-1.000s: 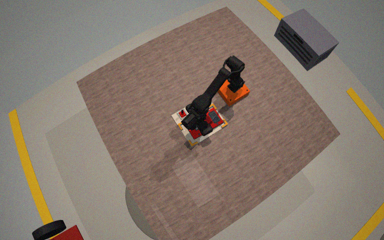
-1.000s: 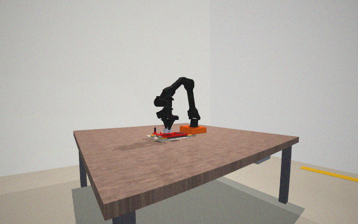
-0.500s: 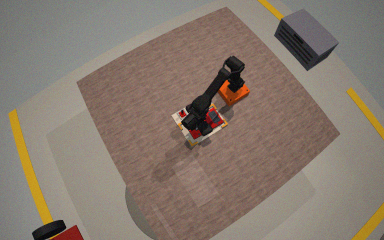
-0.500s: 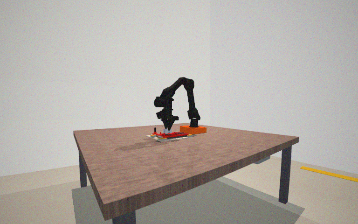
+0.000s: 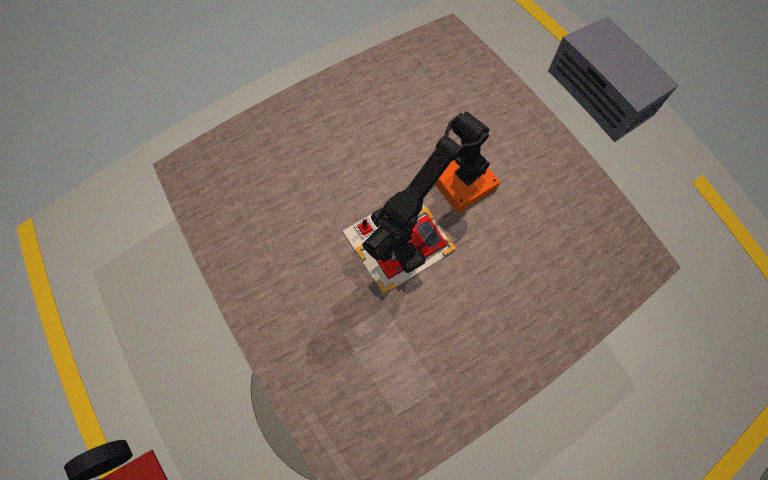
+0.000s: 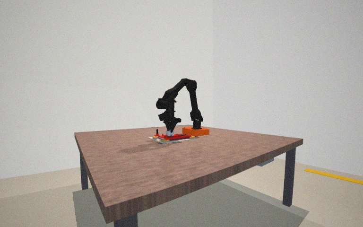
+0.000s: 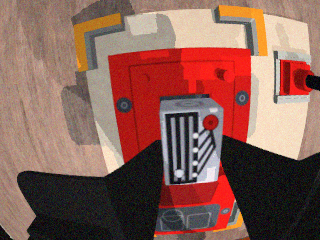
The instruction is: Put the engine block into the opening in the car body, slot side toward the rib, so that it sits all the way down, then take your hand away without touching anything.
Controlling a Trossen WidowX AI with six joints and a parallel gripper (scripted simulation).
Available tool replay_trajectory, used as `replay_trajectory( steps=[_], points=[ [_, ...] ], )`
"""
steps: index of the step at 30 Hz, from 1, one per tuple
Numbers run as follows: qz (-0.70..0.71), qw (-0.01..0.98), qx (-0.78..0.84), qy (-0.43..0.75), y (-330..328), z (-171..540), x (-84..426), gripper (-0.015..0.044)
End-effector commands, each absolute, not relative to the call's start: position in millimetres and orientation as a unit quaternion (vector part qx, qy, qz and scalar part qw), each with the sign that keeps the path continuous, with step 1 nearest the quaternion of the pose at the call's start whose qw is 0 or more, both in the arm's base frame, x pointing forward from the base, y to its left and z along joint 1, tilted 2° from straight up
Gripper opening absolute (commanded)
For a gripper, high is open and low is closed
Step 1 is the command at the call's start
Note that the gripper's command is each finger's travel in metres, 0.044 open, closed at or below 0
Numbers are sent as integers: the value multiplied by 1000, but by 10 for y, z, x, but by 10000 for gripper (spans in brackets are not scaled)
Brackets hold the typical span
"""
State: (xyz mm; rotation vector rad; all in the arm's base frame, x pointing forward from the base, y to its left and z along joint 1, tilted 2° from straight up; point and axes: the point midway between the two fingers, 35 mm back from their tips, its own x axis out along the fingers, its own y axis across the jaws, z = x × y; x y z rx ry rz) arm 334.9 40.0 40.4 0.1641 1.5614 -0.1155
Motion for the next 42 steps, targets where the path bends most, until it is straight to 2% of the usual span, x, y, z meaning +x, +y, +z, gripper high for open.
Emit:
replay_trajectory(
  steps=[1, 42],
  points=[
    [-54, 704, 77, 704, 403, 381, 3334, 159],
    [-54, 704, 77, 704, 406, 299, 3335, 159]
  ],
)
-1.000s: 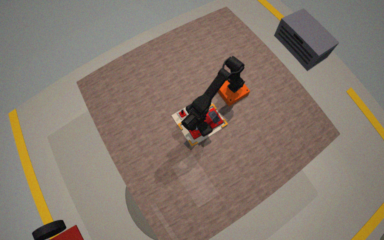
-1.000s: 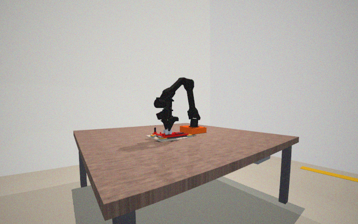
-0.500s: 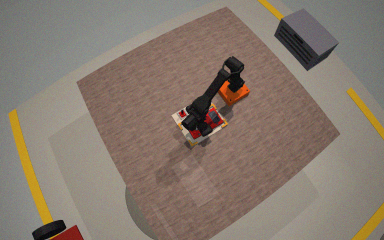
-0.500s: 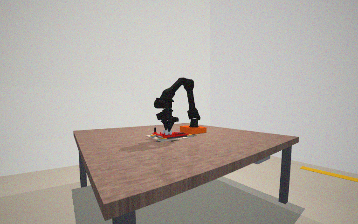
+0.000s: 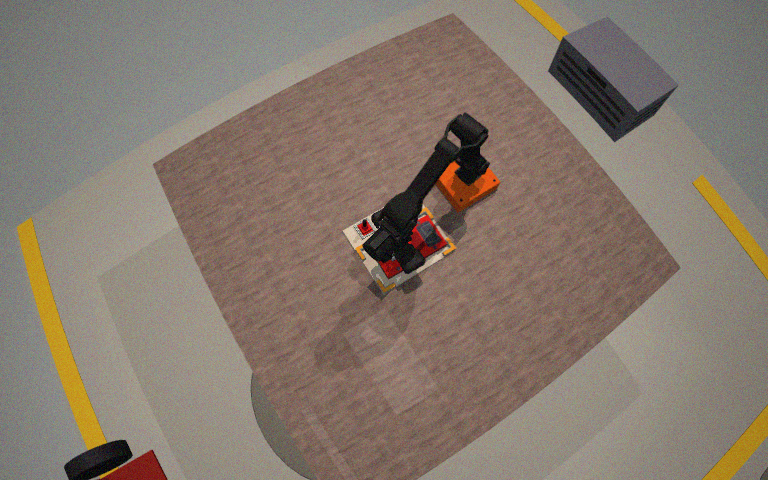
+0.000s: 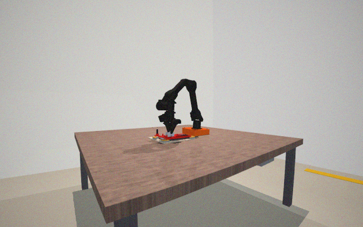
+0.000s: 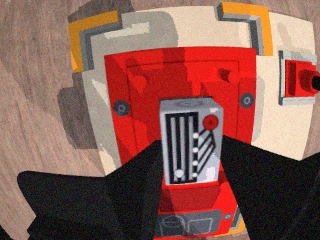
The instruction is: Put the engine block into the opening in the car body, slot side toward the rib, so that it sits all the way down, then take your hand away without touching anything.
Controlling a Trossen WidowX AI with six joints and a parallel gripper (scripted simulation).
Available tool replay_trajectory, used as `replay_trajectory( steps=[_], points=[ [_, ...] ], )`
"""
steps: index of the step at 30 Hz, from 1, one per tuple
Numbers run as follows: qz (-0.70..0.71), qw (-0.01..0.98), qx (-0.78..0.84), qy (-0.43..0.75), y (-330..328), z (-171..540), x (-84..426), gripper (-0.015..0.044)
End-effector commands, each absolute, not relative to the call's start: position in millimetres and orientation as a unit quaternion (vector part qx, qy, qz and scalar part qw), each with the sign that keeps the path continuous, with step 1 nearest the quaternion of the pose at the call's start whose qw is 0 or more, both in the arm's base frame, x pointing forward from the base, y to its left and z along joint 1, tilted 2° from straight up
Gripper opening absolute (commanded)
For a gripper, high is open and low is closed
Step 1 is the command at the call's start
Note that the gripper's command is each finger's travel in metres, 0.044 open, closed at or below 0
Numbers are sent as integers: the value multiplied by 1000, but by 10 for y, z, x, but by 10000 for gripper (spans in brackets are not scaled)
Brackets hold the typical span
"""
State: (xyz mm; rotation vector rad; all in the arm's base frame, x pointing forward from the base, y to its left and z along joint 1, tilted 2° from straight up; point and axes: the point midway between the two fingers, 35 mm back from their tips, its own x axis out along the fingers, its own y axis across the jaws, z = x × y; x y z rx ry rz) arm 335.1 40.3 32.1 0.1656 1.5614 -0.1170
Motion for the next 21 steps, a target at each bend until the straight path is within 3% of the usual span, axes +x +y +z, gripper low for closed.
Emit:
replay_trajectory(
  steps=[1, 5, 16, 21],
  points=[
    [-54, 704, 77, 704, 407, 297, 3335, 159],
    [-54, 704, 77, 704, 407, 289, 3335, 159],
    [-53, 706, 74, 703, 403, 311, 3351, 440],
    [-53, 706, 74, 703, 403, 311, 3351, 440]
  ],
)
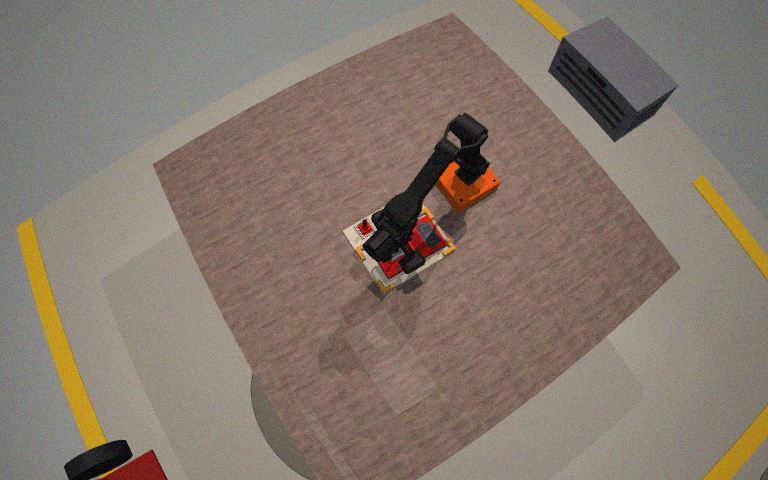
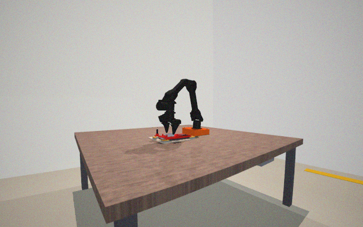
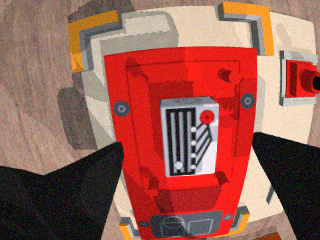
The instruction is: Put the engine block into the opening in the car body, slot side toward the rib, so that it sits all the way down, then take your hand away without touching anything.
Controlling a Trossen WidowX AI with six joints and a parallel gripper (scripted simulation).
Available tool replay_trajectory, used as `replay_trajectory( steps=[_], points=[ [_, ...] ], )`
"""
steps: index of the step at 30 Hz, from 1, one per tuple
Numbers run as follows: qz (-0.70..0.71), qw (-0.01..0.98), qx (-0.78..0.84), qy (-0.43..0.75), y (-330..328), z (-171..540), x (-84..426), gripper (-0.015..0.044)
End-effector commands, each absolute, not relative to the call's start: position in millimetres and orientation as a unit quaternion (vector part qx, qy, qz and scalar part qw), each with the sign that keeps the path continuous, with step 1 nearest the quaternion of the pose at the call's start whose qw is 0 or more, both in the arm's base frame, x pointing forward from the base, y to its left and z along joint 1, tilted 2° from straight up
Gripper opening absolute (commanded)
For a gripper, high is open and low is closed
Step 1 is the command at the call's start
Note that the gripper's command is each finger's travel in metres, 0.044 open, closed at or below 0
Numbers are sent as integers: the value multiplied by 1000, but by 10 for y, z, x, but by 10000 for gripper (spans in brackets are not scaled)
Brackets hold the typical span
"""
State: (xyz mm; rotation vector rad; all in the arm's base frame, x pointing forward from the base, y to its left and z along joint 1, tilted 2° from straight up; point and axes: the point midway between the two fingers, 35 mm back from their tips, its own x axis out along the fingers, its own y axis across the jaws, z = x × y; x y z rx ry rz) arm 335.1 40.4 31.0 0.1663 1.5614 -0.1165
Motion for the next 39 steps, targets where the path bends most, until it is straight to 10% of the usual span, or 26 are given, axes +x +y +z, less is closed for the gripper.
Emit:
replay_trajectory(
  steps=[1, 14, 31, 39],
  points=[
    [-53, 706, 74, 703, 403, 311, 3351, 440],
    [-54, 704, 77, 704, 397, 438, 3354, 440],
    [-54, 704, 77, 704, 397, 438, 3354, 0],
    [-54, 704, 77, 704, 397, 438, 3354, 0]
  ],
)
